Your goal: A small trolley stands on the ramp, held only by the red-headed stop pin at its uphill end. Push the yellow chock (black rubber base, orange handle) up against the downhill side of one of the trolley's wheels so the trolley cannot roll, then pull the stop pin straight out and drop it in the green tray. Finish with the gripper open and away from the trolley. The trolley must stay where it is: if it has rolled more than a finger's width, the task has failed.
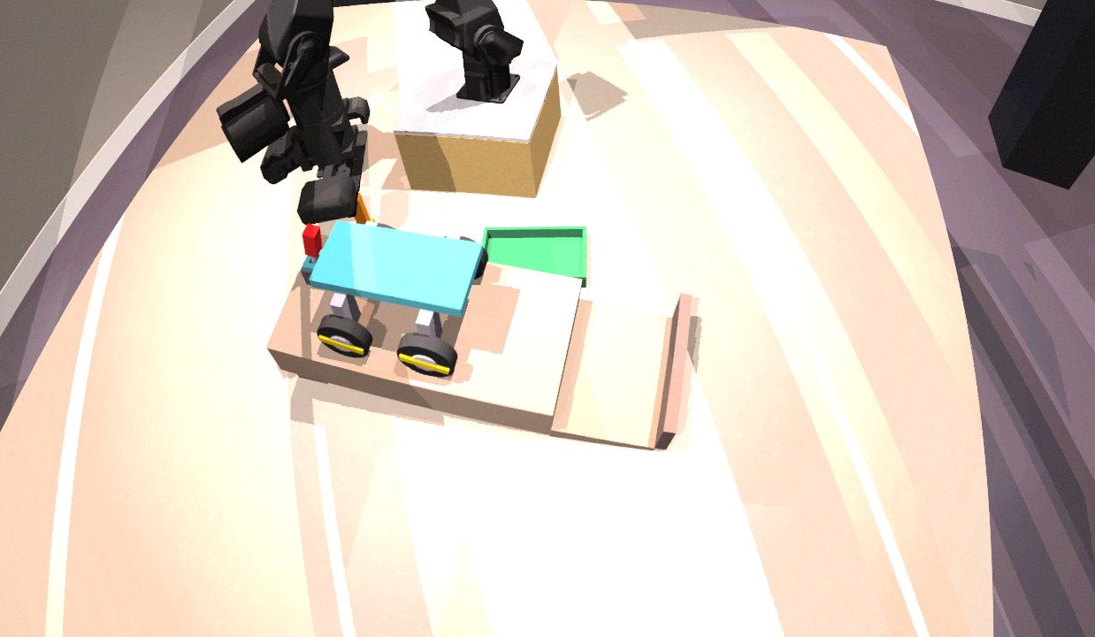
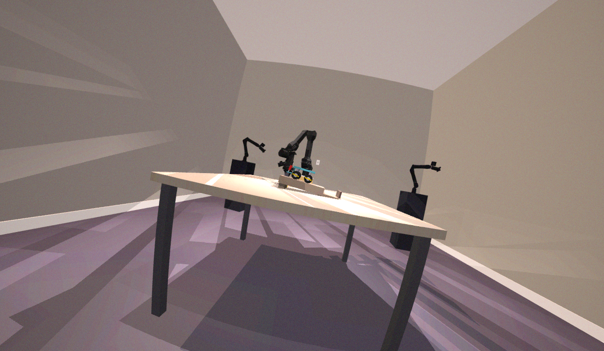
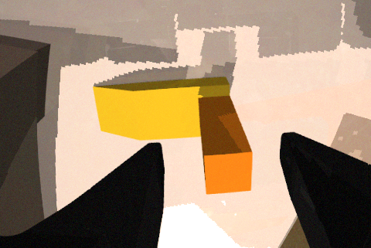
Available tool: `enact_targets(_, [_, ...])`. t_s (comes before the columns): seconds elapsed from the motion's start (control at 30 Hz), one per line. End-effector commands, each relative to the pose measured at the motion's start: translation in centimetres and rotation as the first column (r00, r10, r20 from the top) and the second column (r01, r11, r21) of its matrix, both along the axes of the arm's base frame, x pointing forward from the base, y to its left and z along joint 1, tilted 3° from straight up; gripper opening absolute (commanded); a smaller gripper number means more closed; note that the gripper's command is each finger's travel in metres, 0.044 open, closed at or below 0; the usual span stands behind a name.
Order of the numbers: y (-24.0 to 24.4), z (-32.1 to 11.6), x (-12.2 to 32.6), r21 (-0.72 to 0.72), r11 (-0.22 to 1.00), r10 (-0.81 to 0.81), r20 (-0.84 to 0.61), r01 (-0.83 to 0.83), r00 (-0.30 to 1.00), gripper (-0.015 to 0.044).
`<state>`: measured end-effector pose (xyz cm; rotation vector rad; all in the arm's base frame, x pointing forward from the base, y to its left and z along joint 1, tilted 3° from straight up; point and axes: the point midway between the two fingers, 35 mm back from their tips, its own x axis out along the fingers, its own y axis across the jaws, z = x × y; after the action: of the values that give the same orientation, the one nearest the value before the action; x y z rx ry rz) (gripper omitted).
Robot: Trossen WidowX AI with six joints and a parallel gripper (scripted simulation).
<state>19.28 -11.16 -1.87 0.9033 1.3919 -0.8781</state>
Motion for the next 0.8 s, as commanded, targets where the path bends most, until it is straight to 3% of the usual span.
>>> enact_targets(0.0, [0.2,-0.5,-0.2,0.010,1.000,-0.003,-0.006,0.003,1.000,0.0190])
enact_targets(0.77, [0.3,-3.0,-0.2,0.010,1.000,-0.003,-0.007,0.003,1.000,0.0190])
